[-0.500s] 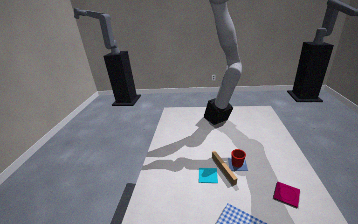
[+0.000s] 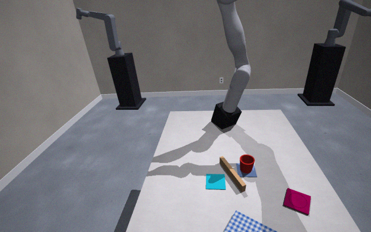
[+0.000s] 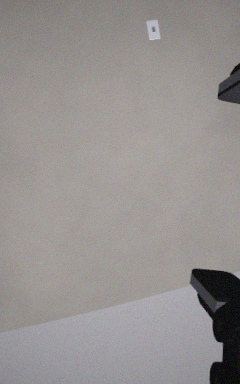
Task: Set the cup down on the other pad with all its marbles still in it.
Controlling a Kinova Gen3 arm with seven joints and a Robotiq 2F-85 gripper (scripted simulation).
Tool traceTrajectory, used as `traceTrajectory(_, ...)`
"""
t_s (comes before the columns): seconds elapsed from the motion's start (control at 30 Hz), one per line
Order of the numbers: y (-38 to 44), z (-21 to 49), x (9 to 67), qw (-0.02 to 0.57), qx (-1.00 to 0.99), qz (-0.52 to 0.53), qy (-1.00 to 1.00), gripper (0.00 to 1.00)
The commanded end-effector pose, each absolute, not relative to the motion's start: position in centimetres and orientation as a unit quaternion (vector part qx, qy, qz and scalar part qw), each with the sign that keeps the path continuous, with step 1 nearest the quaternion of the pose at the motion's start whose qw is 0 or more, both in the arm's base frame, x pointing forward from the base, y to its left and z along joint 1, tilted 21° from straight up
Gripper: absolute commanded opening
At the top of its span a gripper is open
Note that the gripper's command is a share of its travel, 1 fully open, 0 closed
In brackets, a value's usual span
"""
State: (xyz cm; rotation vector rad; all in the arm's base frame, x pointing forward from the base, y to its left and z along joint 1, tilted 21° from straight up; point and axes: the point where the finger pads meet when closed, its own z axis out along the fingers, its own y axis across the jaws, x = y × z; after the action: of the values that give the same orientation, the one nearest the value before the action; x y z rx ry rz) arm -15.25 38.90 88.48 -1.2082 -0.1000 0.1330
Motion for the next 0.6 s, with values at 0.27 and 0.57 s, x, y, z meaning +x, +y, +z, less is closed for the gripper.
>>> traceTrajectory(0.27,38.75,88.54,-15.05,0.820,-0.567,0.065,-0.042,0.00)
traceTrajectory(0.57,38.26,88.54,-14.31,0.820,-0.567,0.065,-0.030,0.00)
